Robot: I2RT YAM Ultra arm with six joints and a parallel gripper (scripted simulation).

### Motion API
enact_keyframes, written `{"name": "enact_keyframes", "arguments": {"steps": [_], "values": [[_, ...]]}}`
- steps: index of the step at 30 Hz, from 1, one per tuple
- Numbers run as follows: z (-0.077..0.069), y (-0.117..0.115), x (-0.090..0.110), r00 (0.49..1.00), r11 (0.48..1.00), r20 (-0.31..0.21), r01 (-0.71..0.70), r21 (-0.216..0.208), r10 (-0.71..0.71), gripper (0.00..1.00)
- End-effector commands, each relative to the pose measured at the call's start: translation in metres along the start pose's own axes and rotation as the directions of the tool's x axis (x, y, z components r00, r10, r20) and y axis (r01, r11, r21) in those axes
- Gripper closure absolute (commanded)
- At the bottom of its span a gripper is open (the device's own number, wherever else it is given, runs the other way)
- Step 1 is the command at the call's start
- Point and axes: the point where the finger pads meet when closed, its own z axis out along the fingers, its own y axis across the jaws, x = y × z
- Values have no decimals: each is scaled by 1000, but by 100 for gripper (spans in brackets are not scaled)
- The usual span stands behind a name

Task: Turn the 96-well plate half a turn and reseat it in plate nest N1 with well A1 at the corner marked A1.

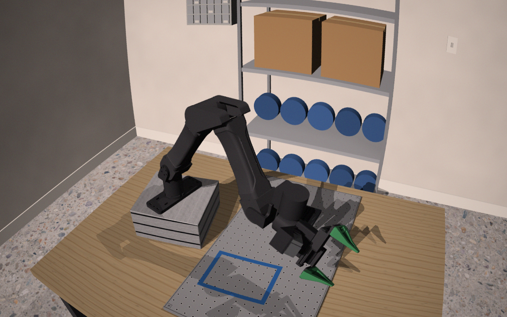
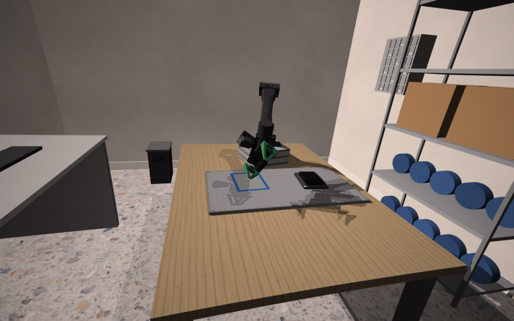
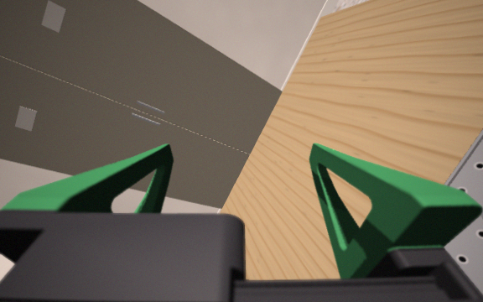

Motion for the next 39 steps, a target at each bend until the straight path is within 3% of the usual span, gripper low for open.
{"name": "enact_keyframes", "arguments": {"steps": [1, 6, 9, 12, 15, 18, 24, 27, 29, 31, 33, 35, 39], "values": [[0, 13, 10, 999, 1000, -20, 29, -2, -29, 0], [-2, 14, 35, 994, 997, -86, 66, 29, -63, 0], [-4, 15, 49, 983, 993, -154, 107, 56, -97, 0], [-5, 15, 54, 983, 993, -154, 107, 56, -97, 0], [-9, 16, 69, 966, 985, -221, 151, 79, -130, 0], [-12, 17, 84, 966, 985, -221, 150, 79, -130, 0], [-23, 18, 112, 921, 966, -342, 235, 107, -186, 0], [-29, 18, 125, 902, 958, -382, 264, 114, -204, 0], [-29, 18, 125, 902, 958, -382, 264, 114, -204, 0], [-34, 18, 134, 880, 948, -421, 294, 118, -221, 0], [-38, 18, 143, 880, 948, -421, 294, 118, -220, 0], [-44, 18, 152, 848, 935, -471, 334, 121, -242, 0], [-55, 18, 168, 821, 924, -509, 364, 121, -257, 0]]}}
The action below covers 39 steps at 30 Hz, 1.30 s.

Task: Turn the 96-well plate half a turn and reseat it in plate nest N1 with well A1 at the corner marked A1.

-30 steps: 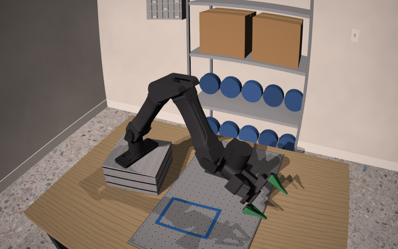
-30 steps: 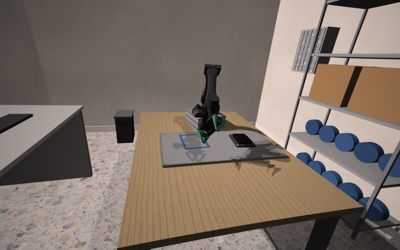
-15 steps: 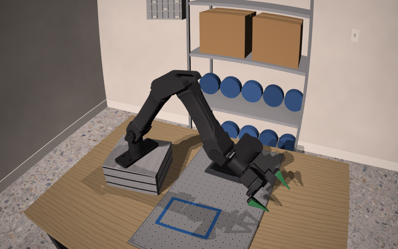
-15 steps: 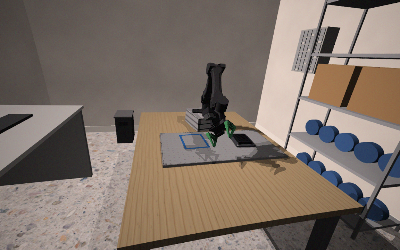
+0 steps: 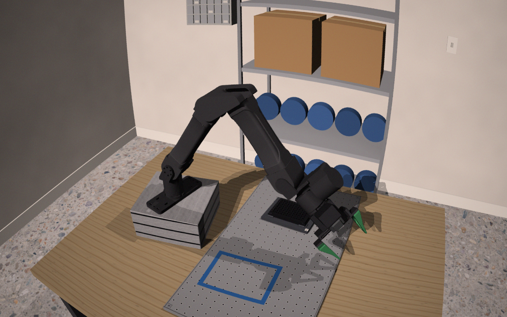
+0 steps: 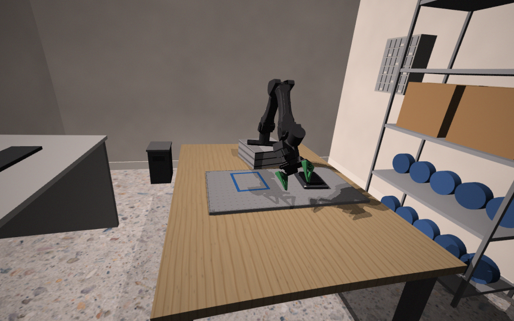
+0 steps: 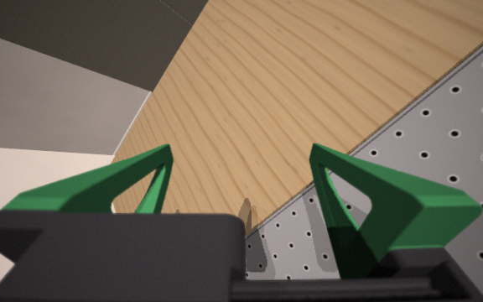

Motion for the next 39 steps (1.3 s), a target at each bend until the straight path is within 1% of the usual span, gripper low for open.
{"name": "enact_keyframes", "arguments": {"steps": [1, 2, 3, 5, 7, 8, 10, 11, 15, 17, 18, 20, 21, 22, 24, 26, 27, 30, 32, 33, 34, 36, 37, 39], "values": [[-8, 10, 5, 998, 999, -40, 50, 14, -49, 0], [-9, 11, 10, 997, 998, -54, 60, 19, -59, 0], [-10, 12, 15, 997, 998, -55, 60, 19, -59, 0], [-13, 13, 25, 990, 994, -106, 99, 36, -95, 0], [-13, 13, 25, 990, 994, -106, 99, 36, -95, 0], [-14, 14, 29, 987, 993, -121, 110, 40, -105, 0], [-17, 15, 39, 975, 987, -172, 151, 54, -140, 0], [-19, 16, 44, 971, 985, -187, 163, 57, -150, 0], [-24, 18, 61, 971, 985, -187, 163, 57, -149, 0], [-29, 19, 70, 954, 976, -238, 205, 68, -183, 0], [-31, 19, 75, 948, 974, -253, 217, 70, -193, 0], [-35, 20, 84, 926, 963, -303, 260, 78, -225, 0], [-38, 20, 88, 919, 959, -317, 272, 79, -234, 0], [-40, 20, 93, 919, 959, -317, 272, 79, -234, 0], [-40, 20, 93, 919, 959, -317, 272, 79, -234, 0], [-45, 20, 101, 892, 945, -366, 315, 83, -265, 0], [-48, 20, 106, 884, 941, -380, 327, 84, -273, 0], [-56, 20, 118, 883, 941, -381, 327, 84, -273, 0], [-62, 20, 126, 852, 925, -428, 370, 85, -301, 0], [-65, 20, 131, 842, 920, -442, 382, 84, -309, 0], [-68, 20, 135, 842, 920, -442, 382, 84, -309, 0], [-74, 19, 142, 806, 902, -488, 425, 82, -335, 0], [-78, 19, 146, 795, 896, -501, 437, 81, -342, 0], [-84, 18, 153, 795, 896, -501, 437, 81, -342, 0]]}}
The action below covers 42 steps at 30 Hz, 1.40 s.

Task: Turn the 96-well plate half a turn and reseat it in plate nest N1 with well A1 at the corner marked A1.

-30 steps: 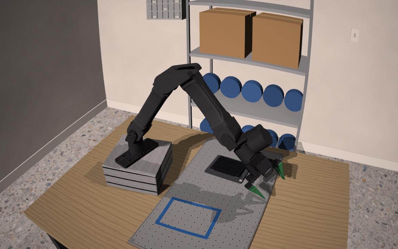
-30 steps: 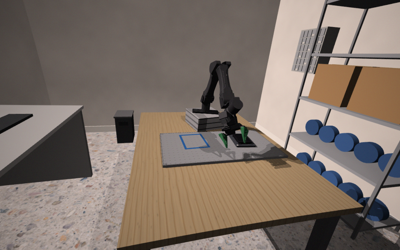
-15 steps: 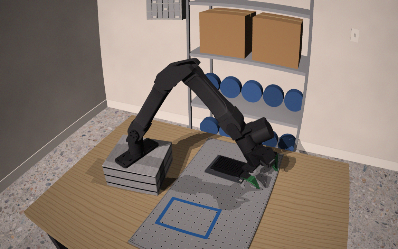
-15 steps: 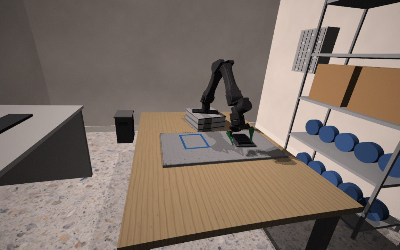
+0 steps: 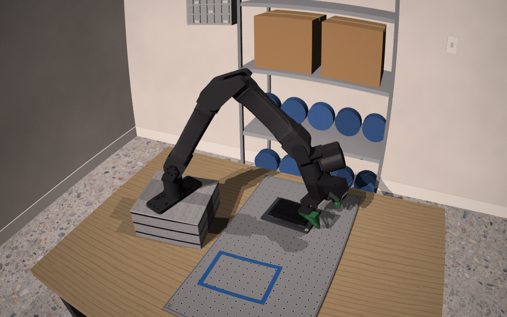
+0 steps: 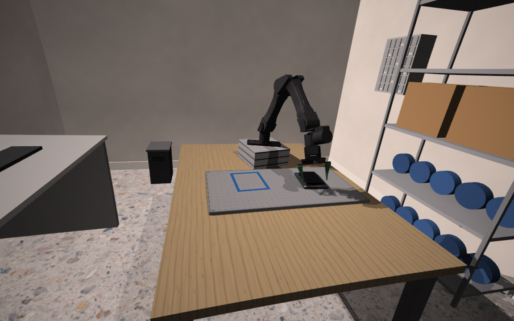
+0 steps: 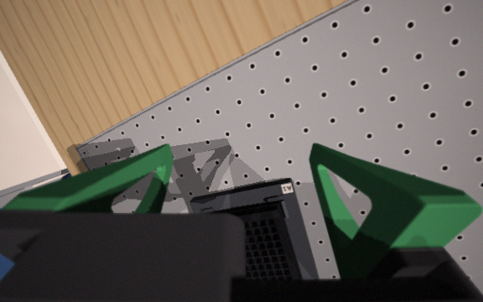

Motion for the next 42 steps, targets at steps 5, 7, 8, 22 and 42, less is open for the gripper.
{"name": "enact_keyframes", "arguments": {"steps": [5, 7, 8, 22, 42], "values": [[-17, 4, 18, 995, 997, -69, 74, 30, -71, 0], [-20, 5, 27, 991, 995, -94, 96, 38, -92, 0], [-22, 6, 32, 987, 992, -118, 118, 46, -112, 0], [-46, 8, 82, 941, 965, -258, 248, 79, -221, 0], [-71, 5, 120, 873, 926, -379, 365, 95, -306, 0]]}}
